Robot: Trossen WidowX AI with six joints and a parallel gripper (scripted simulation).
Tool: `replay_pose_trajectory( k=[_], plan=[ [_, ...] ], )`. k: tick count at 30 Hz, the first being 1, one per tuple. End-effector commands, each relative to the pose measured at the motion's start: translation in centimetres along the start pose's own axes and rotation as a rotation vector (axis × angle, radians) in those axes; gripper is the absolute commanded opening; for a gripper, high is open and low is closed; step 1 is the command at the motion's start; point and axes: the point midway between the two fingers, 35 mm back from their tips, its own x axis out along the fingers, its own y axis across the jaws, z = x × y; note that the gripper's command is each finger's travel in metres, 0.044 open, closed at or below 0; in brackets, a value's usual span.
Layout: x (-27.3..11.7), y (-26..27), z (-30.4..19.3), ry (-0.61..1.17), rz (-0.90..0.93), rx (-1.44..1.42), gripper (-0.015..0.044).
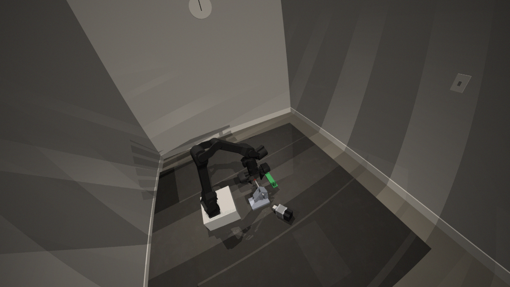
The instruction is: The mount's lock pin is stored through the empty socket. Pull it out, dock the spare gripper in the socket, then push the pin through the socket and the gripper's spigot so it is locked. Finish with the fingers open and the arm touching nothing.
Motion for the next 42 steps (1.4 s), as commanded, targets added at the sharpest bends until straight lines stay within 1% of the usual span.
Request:
replay_pose_trajectory(
  k=[1, 17, 28, 30, 38, 42],
  plan=[
    [0.6, 0.1, 0.0, -0.001, 0.000, 0.004, 0.0300],
    [2.8, 0.3, 0.0, -0.001, 0.001, 0.004, 0.0300],
    [2.8, 0.3, 0.0, -0.001, 0.001, 0.004, 0.0011],
    [2.8, 0.3, 0.0, -0.001, 0.001, 0.004, 0.0000],
    [2.8, 0.3, 0.0, -0.004, 0.001, 0.004, 0.0000],
    [2.5, 0.3, 0.1, -0.054, 0.006, 0.003, 0.0000]
  ],
)
